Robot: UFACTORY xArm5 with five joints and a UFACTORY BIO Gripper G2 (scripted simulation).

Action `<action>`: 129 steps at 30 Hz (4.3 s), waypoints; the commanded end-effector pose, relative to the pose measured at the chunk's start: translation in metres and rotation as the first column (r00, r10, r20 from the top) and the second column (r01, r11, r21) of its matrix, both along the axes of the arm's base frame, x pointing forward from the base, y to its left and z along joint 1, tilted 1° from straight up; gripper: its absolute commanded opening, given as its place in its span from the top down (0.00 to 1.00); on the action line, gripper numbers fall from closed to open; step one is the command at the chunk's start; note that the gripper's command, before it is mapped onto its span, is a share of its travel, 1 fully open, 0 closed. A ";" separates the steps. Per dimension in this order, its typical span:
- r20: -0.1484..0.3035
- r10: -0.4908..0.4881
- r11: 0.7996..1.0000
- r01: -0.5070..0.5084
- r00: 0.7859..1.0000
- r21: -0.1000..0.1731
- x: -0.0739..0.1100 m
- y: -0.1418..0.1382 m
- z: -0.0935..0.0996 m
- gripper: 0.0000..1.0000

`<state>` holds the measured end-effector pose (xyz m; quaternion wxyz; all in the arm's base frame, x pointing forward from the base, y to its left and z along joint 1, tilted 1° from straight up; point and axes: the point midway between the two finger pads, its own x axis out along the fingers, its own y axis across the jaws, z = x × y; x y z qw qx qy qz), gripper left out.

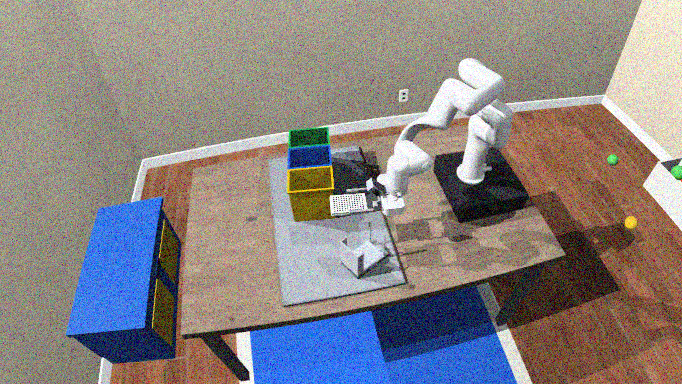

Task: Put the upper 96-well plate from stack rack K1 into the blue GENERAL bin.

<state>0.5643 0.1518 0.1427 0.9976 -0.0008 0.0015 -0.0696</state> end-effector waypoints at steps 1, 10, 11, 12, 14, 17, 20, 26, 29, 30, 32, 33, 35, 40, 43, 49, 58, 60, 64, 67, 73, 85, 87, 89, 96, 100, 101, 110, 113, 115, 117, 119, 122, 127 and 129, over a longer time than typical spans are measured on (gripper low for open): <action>-0.001 0.001 1.000 -0.001 1.000 0.011 0.005 -0.014 0.001 1.00; -0.001 0.001 1.000 -0.001 1.000 0.010 0.011 -0.036 0.000 1.00; -0.001 0.001 1.000 -0.001 1.000 0.010 0.011 -0.039 -0.001 1.00; -0.001 0.001 1.000 -0.001 1.000 0.010 0.012 -0.043 -0.001 1.00; -0.001 0.001 1.000 -0.001 1.000 0.010 0.014 -0.049 -0.001 1.00; -0.001 0.001 1.000 -0.001 1.000 0.010 0.017 -0.059 -0.002 1.00; -0.001 0.001 1.000 -0.001 1.000 0.010 0.019 -0.068 -0.002 1.00; -0.001 0.001 1.000 -0.001 1.000 0.010 0.023 -0.081 -0.003 1.00; -0.001 0.001 1.000 -0.001 1.000 0.010 0.025 -0.091 -0.003 1.00; -0.001 0.001 1.000 -0.001 1.000 0.010 0.026 -0.094 -0.003 1.00; -0.001 0.001 1.000 -0.001 1.000 0.010 0.028 -0.101 -0.004 1.00; -0.001 0.001 1.000 -0.001 1.000 0.010 0.029 -0.104 -0.004 1.00; -0.001 0.001 1.000 -0.001 1.000 0.010 0.030 -0.110 -0.004 1.00; -0.001 0.001 1.000 -0.001 1.000 0.010 0.033 -0.120 -0.005 1.00; -0.001 0.001 1.000 -0.001 1.000 0.010 0.036 -0.130 -0.005 1.00; -0.001 0.001 1.000 -0.001 1.000 0.010 0.041 -0.149 -0.006 1.00; -0.001 0.001 1.000 -0.001 1.000 0.010 0.047 -0.172 -0.007 1.00; -0.001 0.001 1.000 -0.001 1.000 0.010 0.048 -0.178 -0.008 1.00; -0.001 0.001 1.000 -0.001 1.000 0.010 0.052 -0.191 -0.008 1.00; -0.001 0.001 1.000 -0.001 1.000 0.010 0.054 -0.201 -0.009 1.00; -0.001 0.001 1.000 -0.001 1.000 0.009 0.059 -0.217 -0.010 1.00; -0.001 0.001 1.000 -0.001 1.000 0.009 0.068 -0.252 -0.011 1.00; -0.001 0.001 1.000 -0.001 1.000 0.009 0.070 -0.259 -0.012 1.00; -0.001 0.001 1.000 -0.001 1.000 0.009 0.072 -0.265 -0.012 1.00; -0.001 0.001 1.000 -0.001 1.000 0.009 0.076 -0.281 -0.013 1.00; -0.001 0.001 1.000 -0.001 1.000 0.009 0.079 -0.294 -0.013 1.00; -0.001 0.001 1.000 -0.001 1.000 0.009 0.080 -0.297 -0.014 1.00; -0.001 0.001 1.000 -0.001 1.000 0.009 0.086 -0.320 -0.015 1.00; -0.001 0.001 1.000 -0.001 1.000 0.009 0.089 -0.329 -0.015 1.00; -0.001 0.001 1.000 -0.001 1.000 0.009 0.090 -0.334 -0.015 1.00; -0.001 0.001 1.000 -0.001 1.000 0.009 0.090 -0.334 -0.015 1.00; -0.001 0.001 1.000 -0.001 1.000 0.009 0.090 -0.334 -0.015 1.00; -0.001 0.001 1.000 -0.001 1.000 0.009 0.090 -0.334 -0.015 1.00; -0.001 0.001 1.000 -0.001 1.000 0.009 0.090 -0.334 -0.015 1.00; -0.001 0.001 1.000 -0.001 1.000 0.009 0.090 -0.334 -0.015 1.00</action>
